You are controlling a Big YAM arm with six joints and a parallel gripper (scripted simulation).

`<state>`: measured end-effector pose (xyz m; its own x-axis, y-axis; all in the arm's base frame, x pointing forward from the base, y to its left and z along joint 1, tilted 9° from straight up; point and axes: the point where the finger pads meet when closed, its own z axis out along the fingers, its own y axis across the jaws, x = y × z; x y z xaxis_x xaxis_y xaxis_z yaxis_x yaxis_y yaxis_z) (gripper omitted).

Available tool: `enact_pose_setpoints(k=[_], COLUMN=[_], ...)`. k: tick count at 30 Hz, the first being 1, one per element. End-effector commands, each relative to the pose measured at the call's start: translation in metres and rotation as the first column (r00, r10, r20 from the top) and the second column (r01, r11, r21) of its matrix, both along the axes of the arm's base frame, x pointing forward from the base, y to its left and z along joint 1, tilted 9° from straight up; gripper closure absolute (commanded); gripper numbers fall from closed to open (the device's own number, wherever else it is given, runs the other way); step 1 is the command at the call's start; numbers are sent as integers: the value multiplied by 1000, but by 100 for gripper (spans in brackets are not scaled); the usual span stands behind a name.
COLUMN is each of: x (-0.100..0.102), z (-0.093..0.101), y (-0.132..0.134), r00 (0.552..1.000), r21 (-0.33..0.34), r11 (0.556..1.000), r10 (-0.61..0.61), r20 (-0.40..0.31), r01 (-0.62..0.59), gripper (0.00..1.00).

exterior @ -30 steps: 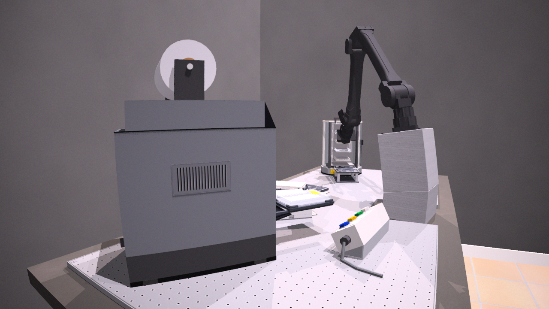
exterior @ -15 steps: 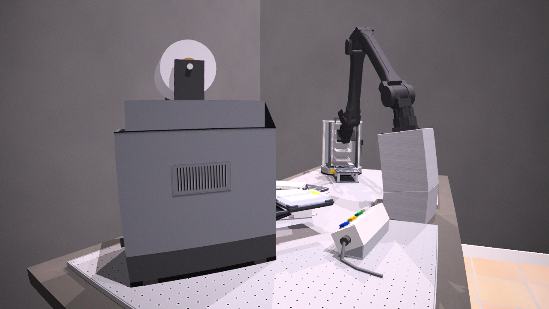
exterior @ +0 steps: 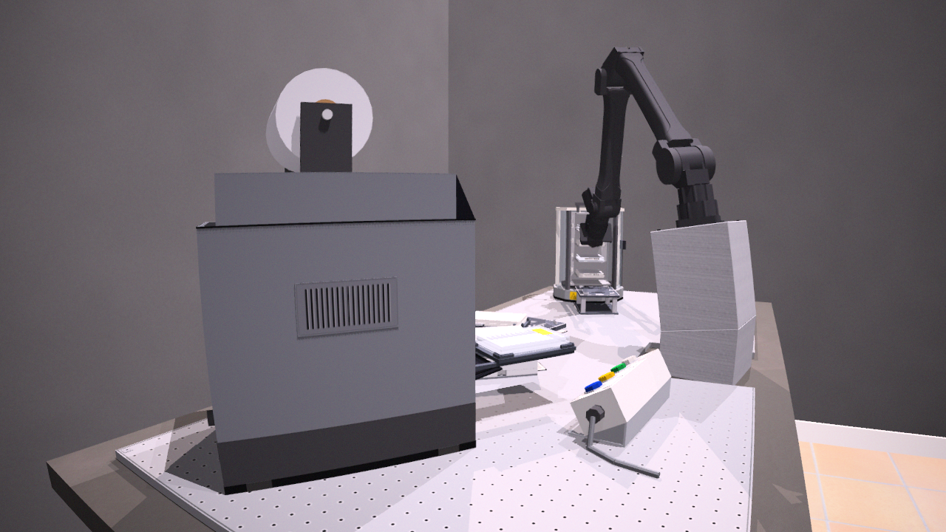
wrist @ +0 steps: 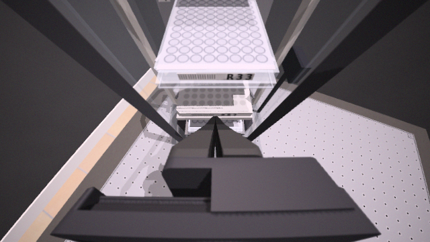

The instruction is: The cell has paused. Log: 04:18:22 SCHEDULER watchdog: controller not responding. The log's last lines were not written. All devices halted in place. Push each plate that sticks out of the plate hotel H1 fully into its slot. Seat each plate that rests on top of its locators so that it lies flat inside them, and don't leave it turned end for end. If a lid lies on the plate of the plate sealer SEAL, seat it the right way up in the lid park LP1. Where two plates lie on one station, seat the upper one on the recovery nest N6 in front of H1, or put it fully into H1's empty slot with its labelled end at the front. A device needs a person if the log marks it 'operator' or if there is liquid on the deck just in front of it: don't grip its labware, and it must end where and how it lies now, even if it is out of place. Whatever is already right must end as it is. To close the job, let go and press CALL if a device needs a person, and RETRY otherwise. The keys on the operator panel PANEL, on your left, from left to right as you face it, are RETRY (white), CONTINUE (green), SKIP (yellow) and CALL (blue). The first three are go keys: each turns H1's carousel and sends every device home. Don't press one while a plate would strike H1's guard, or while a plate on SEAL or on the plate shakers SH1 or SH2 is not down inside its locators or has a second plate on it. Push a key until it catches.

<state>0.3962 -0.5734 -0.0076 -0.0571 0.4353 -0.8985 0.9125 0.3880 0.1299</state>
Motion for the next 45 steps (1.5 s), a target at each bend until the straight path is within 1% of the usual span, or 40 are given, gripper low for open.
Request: enact_pose_setpoints(k=[1,6,8,45], x=[3,4,4,4], z=[15,15,9,9], y=[-23,-25,-25,-27], r00=[1000,1000,1000,1000], r21=[-30,-32,-23,-23], r11=[1000,999,1000,1000], r10=[-7,-8,-7,-7], r20=[12,13,7,8], r01=[7,8,8,7], gripper=[100,100,100,100])
